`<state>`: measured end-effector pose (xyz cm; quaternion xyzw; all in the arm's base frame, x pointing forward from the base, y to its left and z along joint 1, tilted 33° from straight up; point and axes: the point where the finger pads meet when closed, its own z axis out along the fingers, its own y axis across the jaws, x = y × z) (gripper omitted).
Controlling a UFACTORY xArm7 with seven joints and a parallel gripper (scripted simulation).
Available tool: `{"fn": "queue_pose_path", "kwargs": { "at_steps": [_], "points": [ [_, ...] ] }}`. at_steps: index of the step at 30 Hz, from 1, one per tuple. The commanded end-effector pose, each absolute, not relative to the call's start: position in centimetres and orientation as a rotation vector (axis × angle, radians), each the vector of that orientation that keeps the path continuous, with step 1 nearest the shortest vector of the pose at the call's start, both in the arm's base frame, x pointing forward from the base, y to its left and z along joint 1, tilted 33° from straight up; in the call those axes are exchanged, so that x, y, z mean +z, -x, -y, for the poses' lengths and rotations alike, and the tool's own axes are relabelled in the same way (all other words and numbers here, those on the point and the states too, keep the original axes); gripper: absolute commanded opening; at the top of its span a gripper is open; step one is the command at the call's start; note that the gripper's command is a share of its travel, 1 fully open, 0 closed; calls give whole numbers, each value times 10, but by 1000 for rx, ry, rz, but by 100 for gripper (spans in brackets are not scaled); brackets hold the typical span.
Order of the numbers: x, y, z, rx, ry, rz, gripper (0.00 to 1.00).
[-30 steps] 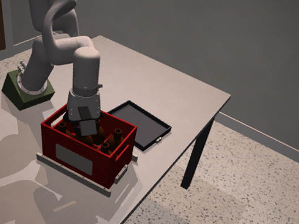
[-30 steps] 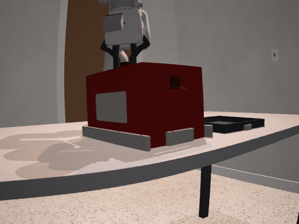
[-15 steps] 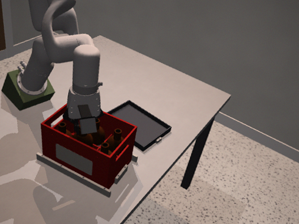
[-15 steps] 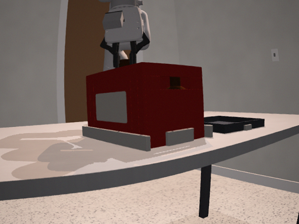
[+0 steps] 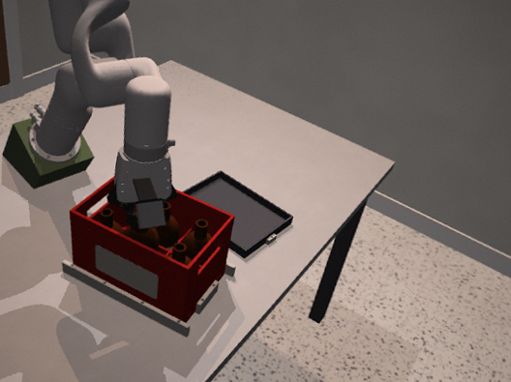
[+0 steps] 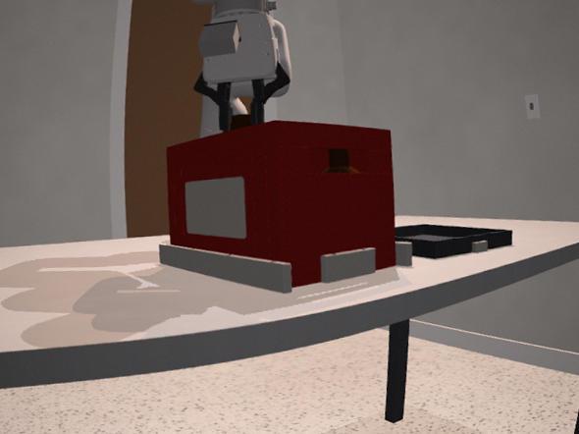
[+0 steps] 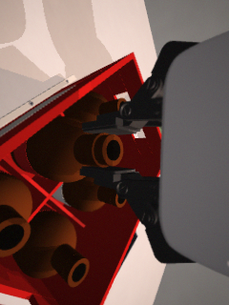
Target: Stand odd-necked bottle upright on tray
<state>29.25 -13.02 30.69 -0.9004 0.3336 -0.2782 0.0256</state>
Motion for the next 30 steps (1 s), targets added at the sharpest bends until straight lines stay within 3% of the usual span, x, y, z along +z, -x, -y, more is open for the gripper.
{"fn": "queue_pose_path", "kwargs": {
  "at_steps": [1,30],
  "points": [
    [309,-293,131,-866,2782,-1031,0],
    [323,-284,128,-866,2782,-1031,0]
  ]
}}
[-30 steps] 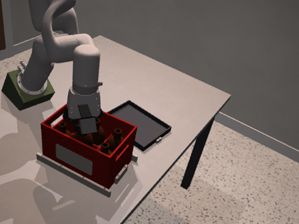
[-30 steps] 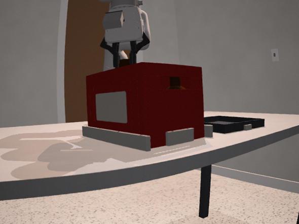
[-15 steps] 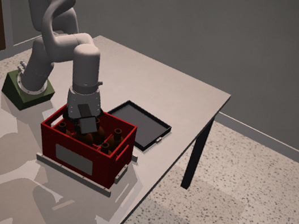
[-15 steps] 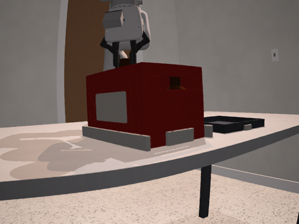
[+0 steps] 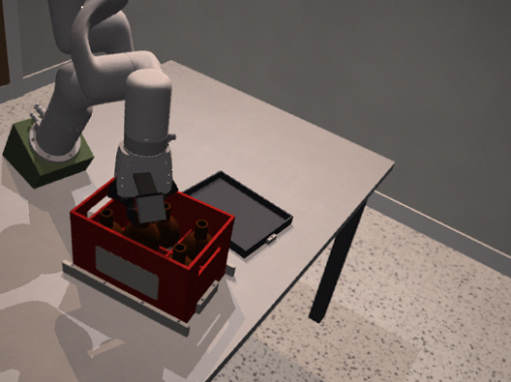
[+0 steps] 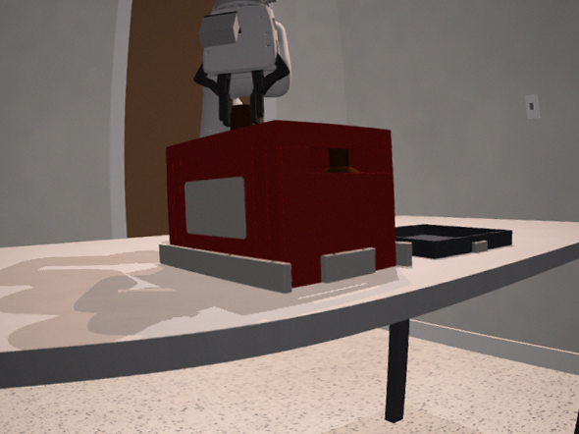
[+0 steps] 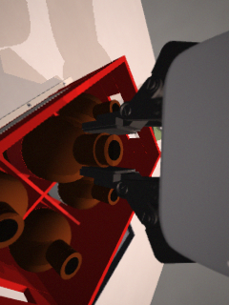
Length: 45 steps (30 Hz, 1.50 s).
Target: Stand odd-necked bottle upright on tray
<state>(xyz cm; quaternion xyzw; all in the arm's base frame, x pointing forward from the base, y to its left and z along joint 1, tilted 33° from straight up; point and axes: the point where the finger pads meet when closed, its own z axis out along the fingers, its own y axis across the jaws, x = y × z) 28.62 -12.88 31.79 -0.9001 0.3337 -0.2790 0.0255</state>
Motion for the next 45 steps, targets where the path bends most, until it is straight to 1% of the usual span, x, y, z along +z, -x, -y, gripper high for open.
{"fn": "queue_pose_path", "kwargs": {
  "at_steps": [1,23,45],
  "points": [
    [324,-284,128,-866,2782,-1031,0],
    [341,-273,125,-866,2782,-1031,0],
    [343,-272,125,-866,2782,-1031,0]
  ]
}}
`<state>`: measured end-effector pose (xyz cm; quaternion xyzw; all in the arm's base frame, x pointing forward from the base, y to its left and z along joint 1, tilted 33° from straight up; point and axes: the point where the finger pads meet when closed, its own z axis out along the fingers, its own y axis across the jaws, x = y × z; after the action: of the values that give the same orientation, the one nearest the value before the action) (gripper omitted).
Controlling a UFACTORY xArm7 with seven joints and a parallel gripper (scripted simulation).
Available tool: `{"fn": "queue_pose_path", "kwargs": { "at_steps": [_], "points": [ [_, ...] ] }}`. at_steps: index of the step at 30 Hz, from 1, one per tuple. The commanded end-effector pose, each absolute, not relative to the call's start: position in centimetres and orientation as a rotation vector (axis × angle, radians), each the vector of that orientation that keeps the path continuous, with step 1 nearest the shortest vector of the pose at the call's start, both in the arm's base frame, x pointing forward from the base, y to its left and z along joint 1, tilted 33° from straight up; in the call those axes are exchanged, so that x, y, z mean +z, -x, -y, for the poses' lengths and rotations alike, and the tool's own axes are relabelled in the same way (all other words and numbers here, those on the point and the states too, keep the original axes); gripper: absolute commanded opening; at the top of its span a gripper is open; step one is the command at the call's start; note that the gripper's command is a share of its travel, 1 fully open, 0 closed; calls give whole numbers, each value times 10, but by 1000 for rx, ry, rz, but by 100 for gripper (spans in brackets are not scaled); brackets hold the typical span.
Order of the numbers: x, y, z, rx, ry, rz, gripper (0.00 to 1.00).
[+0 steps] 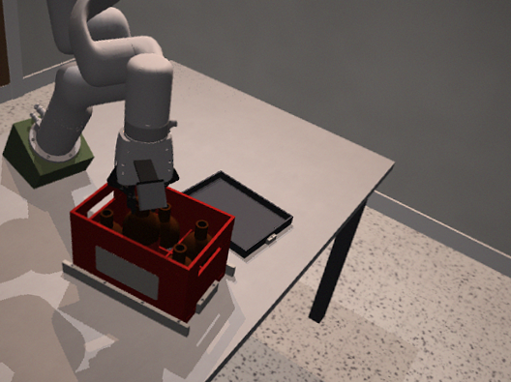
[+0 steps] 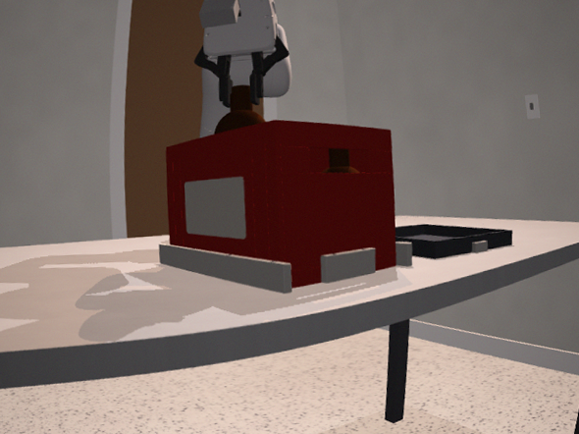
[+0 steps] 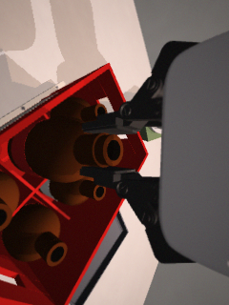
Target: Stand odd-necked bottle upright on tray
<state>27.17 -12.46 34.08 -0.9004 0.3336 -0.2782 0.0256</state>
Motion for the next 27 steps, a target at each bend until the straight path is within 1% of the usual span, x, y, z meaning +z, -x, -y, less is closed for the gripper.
{"fn": "queue_pose_path", "kwargs": {
  "at_steps": [1,27],
  "points": [
    [343,-272,125,-866,2782,-1031,0],
    [351,-267,124,-866,2782,-1031,0]
  ]
}}
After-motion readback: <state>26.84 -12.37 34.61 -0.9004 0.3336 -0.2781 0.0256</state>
